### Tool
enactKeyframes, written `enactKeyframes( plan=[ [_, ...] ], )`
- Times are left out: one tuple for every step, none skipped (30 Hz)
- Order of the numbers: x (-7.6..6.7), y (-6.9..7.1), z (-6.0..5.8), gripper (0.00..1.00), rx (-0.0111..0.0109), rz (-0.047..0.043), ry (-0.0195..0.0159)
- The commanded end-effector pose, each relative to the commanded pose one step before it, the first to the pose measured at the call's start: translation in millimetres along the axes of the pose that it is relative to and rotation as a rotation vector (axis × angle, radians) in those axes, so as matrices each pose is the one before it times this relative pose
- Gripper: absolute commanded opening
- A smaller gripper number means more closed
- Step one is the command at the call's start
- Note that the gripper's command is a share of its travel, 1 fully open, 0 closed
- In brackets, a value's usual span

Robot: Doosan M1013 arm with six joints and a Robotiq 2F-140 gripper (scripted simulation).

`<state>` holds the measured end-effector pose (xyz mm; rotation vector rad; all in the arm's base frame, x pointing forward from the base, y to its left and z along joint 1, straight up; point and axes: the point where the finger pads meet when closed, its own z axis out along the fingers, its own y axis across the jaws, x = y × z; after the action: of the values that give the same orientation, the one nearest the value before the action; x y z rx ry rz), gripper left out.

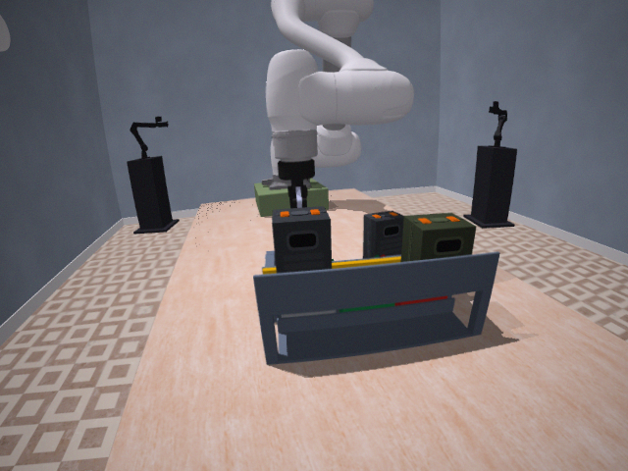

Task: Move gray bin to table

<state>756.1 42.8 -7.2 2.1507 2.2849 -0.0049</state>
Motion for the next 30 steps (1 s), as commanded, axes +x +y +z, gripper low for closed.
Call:
enactKeyframes(
  plan=[
    [0.03,0.18,-0.34,0.0,-0.00057,-0.00002,0.00017],
    [0.01,-6.16,0.16,0.0,0.00031,0.0,0.00001],
    [0.0,-6.0,0.0,0.0,-0.00008,0.0,0.0],
    [0.0,-6.0,0.0,0.0,-0.00008,0.0,0.0],
    [0.0,-6.0,0.0,0.0,-0.00008,0.0,0.0],
    [0.0,-6.0,0.0,0.0,-0.00008,0.0,0.0],
    [0.0,0.0,0.0,0.0,0.0,0.0,0.0],
    [0.0,0.0,0.0,0.0,0.0,0.0,0.0],
    [0.0,0.0,0.0,0.0,0.0,0.0,0.0],
    [0.0,0.0,0.0,0.0,0.0,0.0,0.0],
    [0.0,0.0,0.0,0.0,0.0,0.0,0.0],
    [0.0,0.0,0.0,0.0,0.0,0.0,0.0],
    [0.0,0.0,0.0,0.0,0.0,0.0,0.0],
    [0.0,0.0,0.0,0.0,0.0,0.0,0.0],
    [0.0,0.0,0.0,0.0,0.0,0.0,0.0],
    [0.0,0.0,0.0,0.0,0.0,0.0,0.0],
    [0.0,0.0,0.0,0.0,0.0,0.0,0.0],
    [0.0,0.0,0.0,0.0,0.0,0.0,0.0],
    [0.04,-6.11,0.31,0.0,0.00048,-0.00004,0.00002],
    [0.0,-6.0,-0.01,0.0,-0.00012,0.00001,0.0],
    [0.0,-6.0,-0.01,0.0,-0.00012,0.00001,0.0],
    [0.0,-6.0,-0.01,0.0,-0.00012,0.00001,0.0],
    [0.0,-6.0,-0.01,0.0,-0.00012,0.00001,0.0],
    [0.0,0.0,0.0,0.0,0.0,0.0,0.0],
    [0.0,0.0,0.0,0.0,0.0,0.0,0.0],
    [0.0,0.0,0.0,0.0,0.0,0.0,0.0],
    [0.0,0.0,0.0,0.0,0.0,0.0,0.0],
    [0.0,0.0,0.0,0.0,0.0,0.0,0.0],
    [0.0,0.0,0.0,0.0,0.0,0.0,0.0],
    [0.0,0.0,0.0,0.0,0.0,0.0,0.0]
  ],
)
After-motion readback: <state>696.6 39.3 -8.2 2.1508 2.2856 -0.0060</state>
